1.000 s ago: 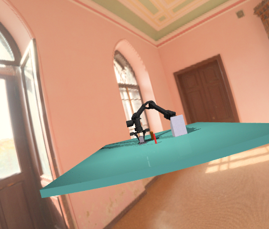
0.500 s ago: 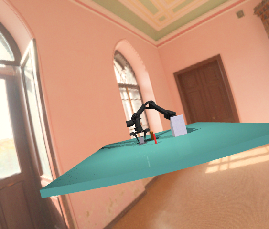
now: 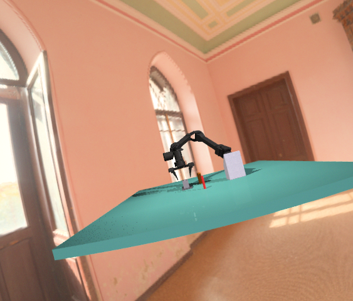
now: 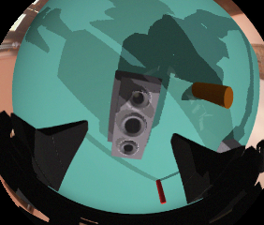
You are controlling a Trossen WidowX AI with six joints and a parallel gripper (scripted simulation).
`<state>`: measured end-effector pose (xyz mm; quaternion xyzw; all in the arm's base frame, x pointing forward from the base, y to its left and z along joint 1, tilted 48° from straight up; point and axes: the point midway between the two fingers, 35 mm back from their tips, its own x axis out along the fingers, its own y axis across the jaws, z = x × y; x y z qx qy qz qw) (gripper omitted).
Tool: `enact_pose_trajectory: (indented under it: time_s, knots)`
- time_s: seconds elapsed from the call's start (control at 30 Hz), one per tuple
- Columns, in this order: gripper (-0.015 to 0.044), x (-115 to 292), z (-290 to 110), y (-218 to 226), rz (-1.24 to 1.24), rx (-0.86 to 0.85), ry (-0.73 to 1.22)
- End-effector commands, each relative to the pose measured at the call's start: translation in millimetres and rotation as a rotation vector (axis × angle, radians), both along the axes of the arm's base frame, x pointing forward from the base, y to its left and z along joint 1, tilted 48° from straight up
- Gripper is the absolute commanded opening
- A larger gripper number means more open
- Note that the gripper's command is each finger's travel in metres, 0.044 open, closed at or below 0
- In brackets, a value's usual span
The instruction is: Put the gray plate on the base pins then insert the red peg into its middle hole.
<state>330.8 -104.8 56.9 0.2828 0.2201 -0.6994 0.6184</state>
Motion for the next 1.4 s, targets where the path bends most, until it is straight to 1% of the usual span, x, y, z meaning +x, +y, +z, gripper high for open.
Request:
enact_pose_trajectory:
  time_s: [0.0,0.27,0.33,0.43,0.6,0.7,0.77,0.97,1.07,1.23,1.37]
  knots:
    - [0.044,2,47,50,0.007,-0.001,-0.016]
    - [0.044,5,47,55,0.007,-0.002,-0.016]
    - [0.044,4,38,64,0.026,0.007,0.002]
    - [0.044,-5,2,103,0.107,0.044,0.085]
    - [0.044,-37,-56,158,0.233,0.066,0.225]
    - [0.044,-66,-90,185,0.307,0.053,0.311]
    - [0.044,-79,-103,193,0.335,0.044,0.346]
    - [0.044,-81,-106,193,0.339,0.043,0.35]
    - [0.044,-81,-119,175,0.339,0.041,0.35]
    - [0.044,-81,-121,172,0.339,0.041,0.35]
    - [0.044,-82,-130,161,0.339,0.04,0.35]
